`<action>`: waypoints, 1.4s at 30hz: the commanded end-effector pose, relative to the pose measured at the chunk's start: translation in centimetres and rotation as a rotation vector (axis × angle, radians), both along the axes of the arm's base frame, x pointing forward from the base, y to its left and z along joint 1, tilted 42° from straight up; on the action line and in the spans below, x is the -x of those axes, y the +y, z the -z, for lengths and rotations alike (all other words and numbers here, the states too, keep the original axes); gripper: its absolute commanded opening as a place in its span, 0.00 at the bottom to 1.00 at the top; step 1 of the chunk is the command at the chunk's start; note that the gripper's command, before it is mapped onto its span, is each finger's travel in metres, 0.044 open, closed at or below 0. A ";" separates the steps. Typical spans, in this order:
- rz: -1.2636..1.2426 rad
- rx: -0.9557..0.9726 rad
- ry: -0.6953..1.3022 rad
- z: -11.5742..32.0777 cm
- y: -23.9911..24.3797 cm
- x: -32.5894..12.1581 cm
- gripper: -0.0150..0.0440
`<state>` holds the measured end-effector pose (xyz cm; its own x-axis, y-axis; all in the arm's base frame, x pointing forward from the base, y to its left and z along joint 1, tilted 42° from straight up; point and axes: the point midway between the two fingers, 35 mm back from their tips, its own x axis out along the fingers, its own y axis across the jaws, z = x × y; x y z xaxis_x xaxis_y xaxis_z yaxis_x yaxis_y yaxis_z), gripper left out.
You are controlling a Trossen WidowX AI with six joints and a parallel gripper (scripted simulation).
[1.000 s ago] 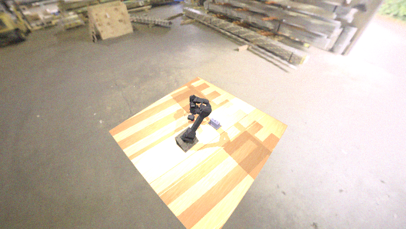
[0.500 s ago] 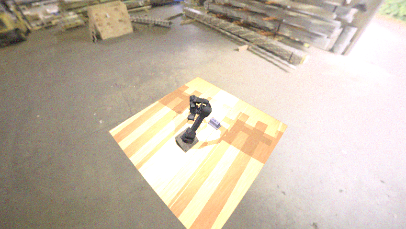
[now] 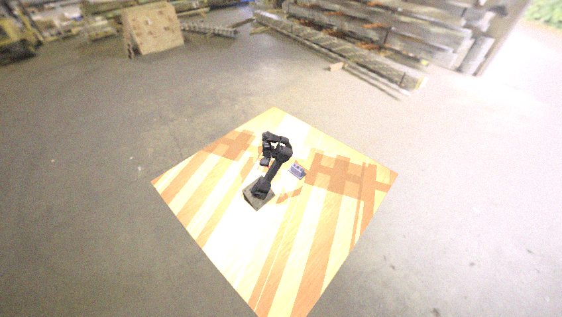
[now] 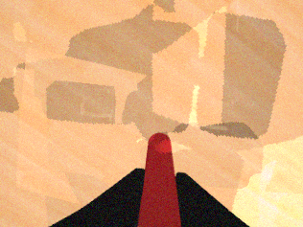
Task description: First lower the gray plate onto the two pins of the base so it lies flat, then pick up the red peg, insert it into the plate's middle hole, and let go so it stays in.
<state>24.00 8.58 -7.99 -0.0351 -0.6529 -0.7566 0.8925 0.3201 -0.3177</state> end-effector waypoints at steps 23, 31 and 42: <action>-0.003 -0.005 -0.003 -4.7 4.6 -0.9 0.25; -0.004 -0.013 -0.003 -5.8 3.6 -2.3 0.25; 0.013 -0.028 -0.021 -7.3 2.0 -4.1 0.25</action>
